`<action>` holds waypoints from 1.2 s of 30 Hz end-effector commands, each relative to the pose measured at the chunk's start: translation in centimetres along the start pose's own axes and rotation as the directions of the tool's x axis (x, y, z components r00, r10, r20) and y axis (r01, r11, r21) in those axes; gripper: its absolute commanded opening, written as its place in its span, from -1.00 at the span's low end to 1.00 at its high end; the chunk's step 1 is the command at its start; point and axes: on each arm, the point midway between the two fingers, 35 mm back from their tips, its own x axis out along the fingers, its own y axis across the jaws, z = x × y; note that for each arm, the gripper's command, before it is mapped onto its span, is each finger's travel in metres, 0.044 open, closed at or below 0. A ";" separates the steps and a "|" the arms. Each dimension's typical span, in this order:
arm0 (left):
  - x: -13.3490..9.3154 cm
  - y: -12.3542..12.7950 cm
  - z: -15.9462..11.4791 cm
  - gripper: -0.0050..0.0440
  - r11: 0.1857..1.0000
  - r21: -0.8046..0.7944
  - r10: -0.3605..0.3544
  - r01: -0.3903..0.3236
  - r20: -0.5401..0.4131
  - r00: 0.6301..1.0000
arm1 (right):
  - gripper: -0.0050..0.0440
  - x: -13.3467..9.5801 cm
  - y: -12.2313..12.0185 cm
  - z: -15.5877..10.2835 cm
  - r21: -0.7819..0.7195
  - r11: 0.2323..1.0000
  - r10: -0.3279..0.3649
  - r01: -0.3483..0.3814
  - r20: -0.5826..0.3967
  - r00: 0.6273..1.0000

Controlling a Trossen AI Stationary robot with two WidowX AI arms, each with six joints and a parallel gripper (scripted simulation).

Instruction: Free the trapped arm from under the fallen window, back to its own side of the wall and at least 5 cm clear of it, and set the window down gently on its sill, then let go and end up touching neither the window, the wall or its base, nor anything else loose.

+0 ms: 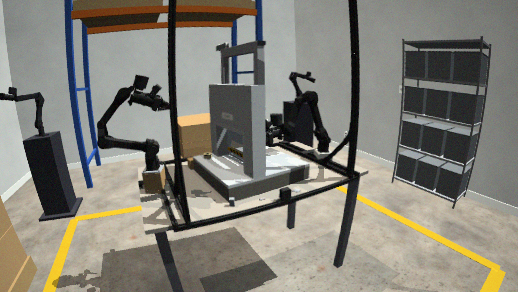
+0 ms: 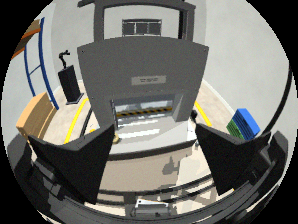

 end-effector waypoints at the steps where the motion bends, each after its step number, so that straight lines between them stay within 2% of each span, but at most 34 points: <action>1: 0.0 0.0 0.0 0.84 1.000 0.002 -0.002 0.002 -0.002 1.000 | 0.84 0.3 0.0 3.1 -0.005 1.000 0.003 -0.003 0.104 0.995; 28: 0.0 0.0 0.0 0.84 1.000 0.002 -0.002 0.002 -0.002 1.000 | 0.84 0.6 0.0 0.0 -0.005 1.000 0.003 -0.002 0.089 0.996; 32: 0.0 0.0 0.0 0.84 1.000 0.002 -0.002 0.002 -0.002 1.000 | 0.84 0.6 0.0 -2.2 -0.005 1.000 0.003 -0.002 0.067 0.998; 34: 0.0 0.0 0.0 0.84 1.000 0.002 -0.002 0.002 -0.002 1.000 | 0.84 0.6 0.0 -2.2 -0.005 1.000 0.003 -0.002 0.067 0.998; 36: 0.0 -0.1 -0.1 0.84 1.000 0.002 -0.002 0.002 -0.002 1.000 | 0.84 0.6 0.0 -3.6 -0.005 1.000 0.003 -0.002 0.052 0.999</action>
